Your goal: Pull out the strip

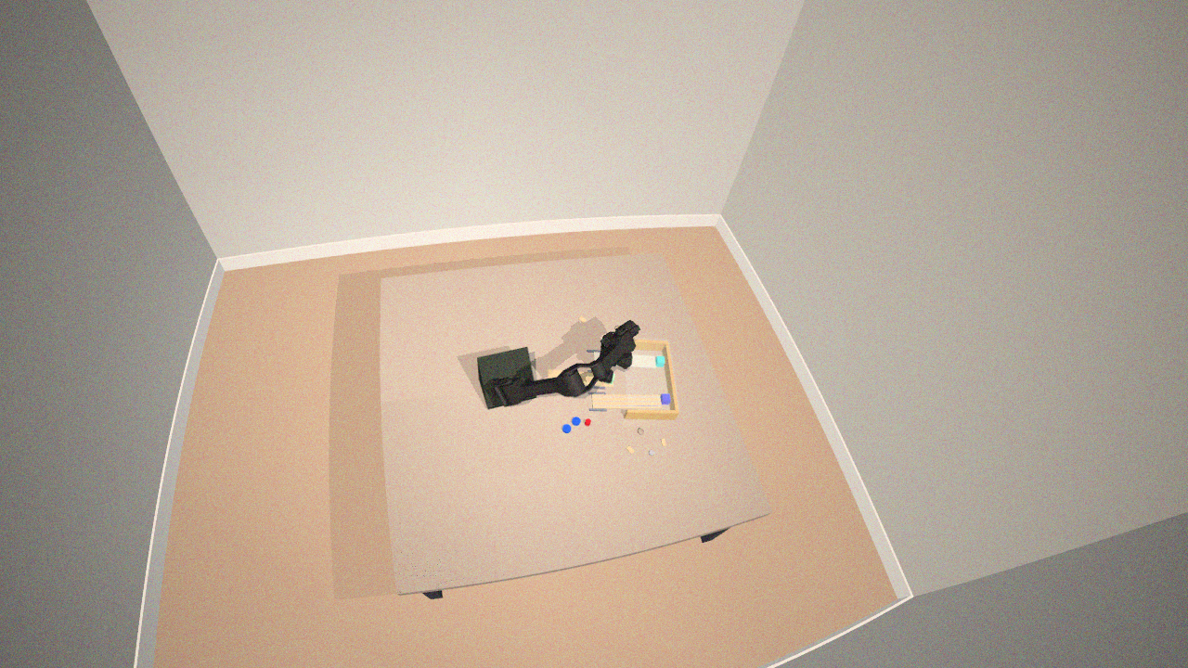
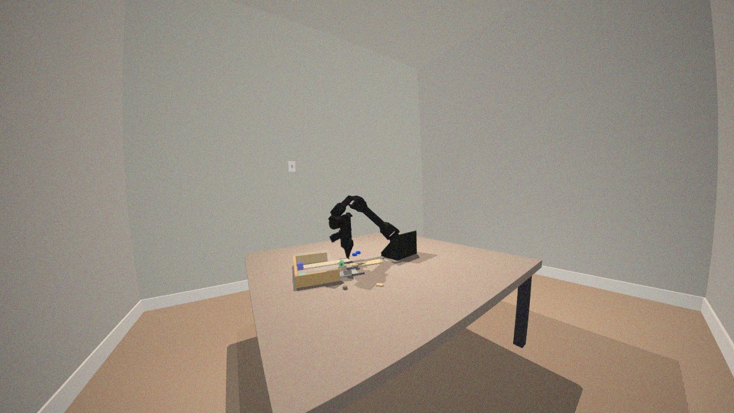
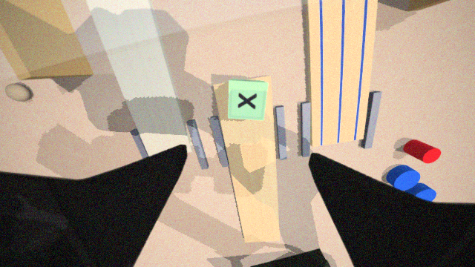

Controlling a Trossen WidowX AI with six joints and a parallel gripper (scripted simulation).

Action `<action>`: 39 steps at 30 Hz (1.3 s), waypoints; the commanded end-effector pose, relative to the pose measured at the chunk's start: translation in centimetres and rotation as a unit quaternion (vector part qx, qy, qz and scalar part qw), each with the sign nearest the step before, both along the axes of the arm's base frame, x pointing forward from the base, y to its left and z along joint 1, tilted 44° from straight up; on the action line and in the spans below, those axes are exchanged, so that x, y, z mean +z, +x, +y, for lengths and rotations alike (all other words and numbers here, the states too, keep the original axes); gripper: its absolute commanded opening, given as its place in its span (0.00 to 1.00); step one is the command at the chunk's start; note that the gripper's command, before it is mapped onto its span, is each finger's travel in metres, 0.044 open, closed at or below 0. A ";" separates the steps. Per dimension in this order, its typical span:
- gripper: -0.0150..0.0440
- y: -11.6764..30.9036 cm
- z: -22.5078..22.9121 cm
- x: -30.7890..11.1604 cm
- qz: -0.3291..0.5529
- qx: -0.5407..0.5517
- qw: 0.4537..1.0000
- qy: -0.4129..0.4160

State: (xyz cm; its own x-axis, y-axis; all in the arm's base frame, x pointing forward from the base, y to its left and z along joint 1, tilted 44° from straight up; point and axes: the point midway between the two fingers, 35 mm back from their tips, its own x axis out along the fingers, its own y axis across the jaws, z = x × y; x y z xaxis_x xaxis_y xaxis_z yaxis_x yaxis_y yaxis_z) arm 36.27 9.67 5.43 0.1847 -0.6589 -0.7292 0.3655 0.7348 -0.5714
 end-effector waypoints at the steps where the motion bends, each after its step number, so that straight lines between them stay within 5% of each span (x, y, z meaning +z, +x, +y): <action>1: 1.00 1.5 -0.1 0.7 -0.002 0.000 1.000 -0.002; 8: 1.00 2.9 -0.1 1.3 -0.002 0.000 1.000 -0.002; 16: 0.68 3.2 -0.8 0.6 -0.002 0.000 1.000 -0.002; 39: 0.68 4.0 -3.3 -2.1 -0.003 0.000 1.000 -0.003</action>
State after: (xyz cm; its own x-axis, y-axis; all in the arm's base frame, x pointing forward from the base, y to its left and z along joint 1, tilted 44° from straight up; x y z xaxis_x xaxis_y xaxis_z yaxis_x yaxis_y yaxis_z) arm 40.36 7.10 3.95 0.1964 -0.6548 -0.7298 0.3737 0.7382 -0.5617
